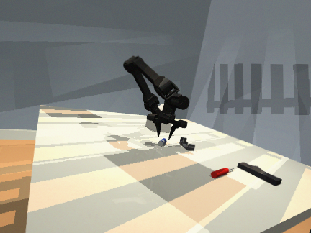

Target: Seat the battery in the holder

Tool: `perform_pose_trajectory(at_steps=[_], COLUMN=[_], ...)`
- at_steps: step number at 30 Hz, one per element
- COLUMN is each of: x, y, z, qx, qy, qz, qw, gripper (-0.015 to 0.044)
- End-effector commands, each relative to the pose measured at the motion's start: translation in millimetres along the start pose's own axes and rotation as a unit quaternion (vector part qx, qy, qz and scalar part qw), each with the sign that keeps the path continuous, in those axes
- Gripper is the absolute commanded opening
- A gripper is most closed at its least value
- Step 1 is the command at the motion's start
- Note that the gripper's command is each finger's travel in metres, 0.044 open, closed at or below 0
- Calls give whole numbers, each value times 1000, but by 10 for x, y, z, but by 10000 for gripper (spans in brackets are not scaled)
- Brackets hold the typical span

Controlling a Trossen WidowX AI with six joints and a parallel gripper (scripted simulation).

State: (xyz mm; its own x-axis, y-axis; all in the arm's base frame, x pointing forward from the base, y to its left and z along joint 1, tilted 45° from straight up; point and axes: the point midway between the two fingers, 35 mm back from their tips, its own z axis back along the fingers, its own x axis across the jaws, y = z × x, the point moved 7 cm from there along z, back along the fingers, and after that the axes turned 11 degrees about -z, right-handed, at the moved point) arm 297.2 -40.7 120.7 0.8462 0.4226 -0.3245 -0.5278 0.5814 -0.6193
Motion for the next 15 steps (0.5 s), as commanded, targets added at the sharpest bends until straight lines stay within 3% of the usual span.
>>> perform_pose_trajectory(at_steps=[1, 15], x=[-7, -22], y=[21, 24], z=[-96, -309], qx=[0, -1], qy=[5, 6], qz=[5, 5], qw=[1000, 1000], gripper=[249, 249])
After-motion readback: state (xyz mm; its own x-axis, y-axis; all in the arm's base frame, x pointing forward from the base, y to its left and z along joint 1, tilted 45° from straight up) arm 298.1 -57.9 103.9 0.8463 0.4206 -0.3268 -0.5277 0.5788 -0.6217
